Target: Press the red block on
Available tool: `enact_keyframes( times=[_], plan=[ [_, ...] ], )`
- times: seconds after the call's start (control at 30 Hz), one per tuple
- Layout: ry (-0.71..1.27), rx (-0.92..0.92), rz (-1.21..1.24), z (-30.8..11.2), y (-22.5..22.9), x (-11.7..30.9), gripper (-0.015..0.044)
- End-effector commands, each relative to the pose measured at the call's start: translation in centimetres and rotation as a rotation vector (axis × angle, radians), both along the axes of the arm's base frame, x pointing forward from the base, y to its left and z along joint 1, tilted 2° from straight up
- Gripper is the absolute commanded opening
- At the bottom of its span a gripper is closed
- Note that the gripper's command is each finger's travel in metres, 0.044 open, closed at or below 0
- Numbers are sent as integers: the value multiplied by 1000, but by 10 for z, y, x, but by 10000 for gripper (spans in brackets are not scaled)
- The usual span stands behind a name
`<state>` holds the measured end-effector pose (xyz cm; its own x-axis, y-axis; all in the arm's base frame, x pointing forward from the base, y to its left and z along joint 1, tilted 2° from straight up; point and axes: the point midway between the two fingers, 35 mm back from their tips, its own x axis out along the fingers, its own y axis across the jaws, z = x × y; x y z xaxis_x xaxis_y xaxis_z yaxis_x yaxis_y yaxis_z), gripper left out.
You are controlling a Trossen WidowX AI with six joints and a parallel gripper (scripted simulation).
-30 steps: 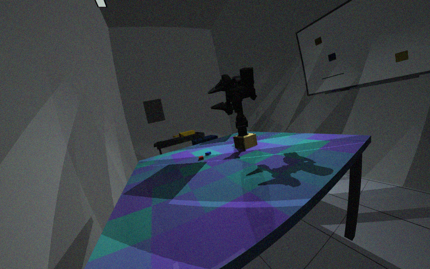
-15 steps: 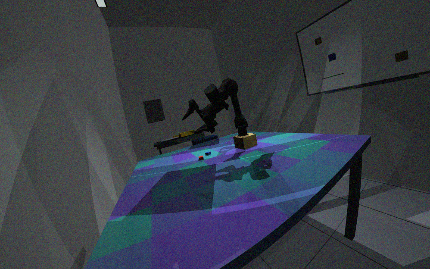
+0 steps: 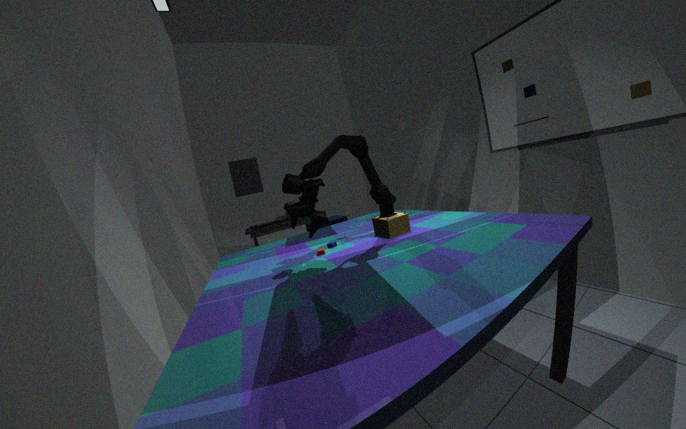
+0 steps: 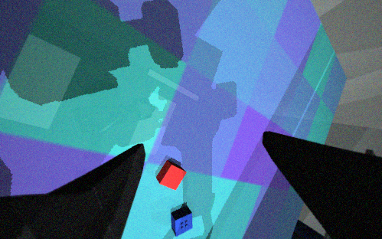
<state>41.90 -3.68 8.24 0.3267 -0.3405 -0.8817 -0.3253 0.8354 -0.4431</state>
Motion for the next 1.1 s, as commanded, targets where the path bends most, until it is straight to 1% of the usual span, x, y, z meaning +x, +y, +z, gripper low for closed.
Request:
enact_keyframes(
  times=[0.0,0.07,0.13,0.5,0.53,0.63,0.83,0.93,1.07],
  plan=[
    [101,315,-456,-32,-46,-42,440],
    [140,452,-667,-39,-57,-60,440],
    [154,502,-748,-41,-61,-67,440],
    [155,502,-748,-41,-59,-69,440],
    [155,502,-748,-43,-59,-68,440],
    [155,502,-748,-73,-59,-67,440],
    [155,502,-748,-78,-58,-67,440],
    [155,502,-748,-91,-57,-68,440],
    [155,502,-748,-91,-57,-68,440]
  ],
)
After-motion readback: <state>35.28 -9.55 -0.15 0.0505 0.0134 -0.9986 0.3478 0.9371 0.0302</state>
